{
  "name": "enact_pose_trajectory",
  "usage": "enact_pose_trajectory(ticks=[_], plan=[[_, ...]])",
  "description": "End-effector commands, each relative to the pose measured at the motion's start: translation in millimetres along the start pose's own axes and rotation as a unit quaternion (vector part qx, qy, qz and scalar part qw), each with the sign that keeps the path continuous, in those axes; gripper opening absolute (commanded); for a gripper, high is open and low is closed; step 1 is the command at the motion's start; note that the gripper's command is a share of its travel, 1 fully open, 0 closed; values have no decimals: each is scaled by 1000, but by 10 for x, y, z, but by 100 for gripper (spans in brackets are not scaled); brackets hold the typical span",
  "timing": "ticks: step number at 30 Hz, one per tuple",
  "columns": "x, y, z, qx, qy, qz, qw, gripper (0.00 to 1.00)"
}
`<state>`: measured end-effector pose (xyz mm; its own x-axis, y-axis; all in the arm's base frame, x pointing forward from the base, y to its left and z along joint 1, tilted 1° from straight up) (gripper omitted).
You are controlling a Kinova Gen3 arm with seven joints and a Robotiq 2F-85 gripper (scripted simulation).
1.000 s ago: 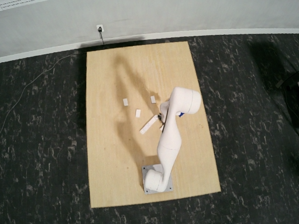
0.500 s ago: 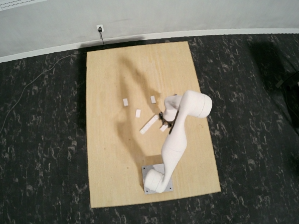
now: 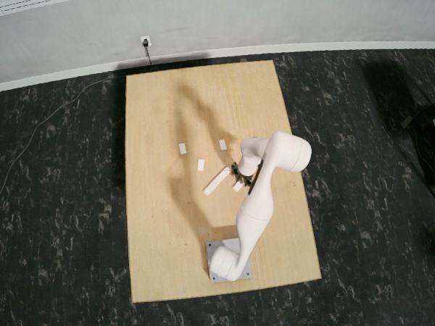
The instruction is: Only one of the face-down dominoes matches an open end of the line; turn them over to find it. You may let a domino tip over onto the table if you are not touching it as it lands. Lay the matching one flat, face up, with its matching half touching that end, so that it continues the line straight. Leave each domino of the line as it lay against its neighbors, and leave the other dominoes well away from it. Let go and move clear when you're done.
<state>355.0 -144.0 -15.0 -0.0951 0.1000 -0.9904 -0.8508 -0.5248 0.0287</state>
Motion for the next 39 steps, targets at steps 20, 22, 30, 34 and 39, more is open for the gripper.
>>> enact_pose_trajectory(ticks=[20,22,30,34,39], plan=[[218,-9,-46,0,1,0,1000,49],[218,-9,-46,0,1,0,1000,49],[218,-9,-46,0,1,0,1000,49],[218,-9,-46,0,1,0,1000,49],[218,-9,-46,0,1,0,1000,31]])
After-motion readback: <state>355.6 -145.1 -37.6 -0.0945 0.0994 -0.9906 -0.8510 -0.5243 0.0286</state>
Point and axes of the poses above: the point where the finger pads meet when closed, its own x axis out along the fingers, its own y axis across the jaws, z = x × y, the point moved 1 cm from there along -x, back along the fingers, and after that the axes turned 8 degrees about x, right-handed, at the moved point
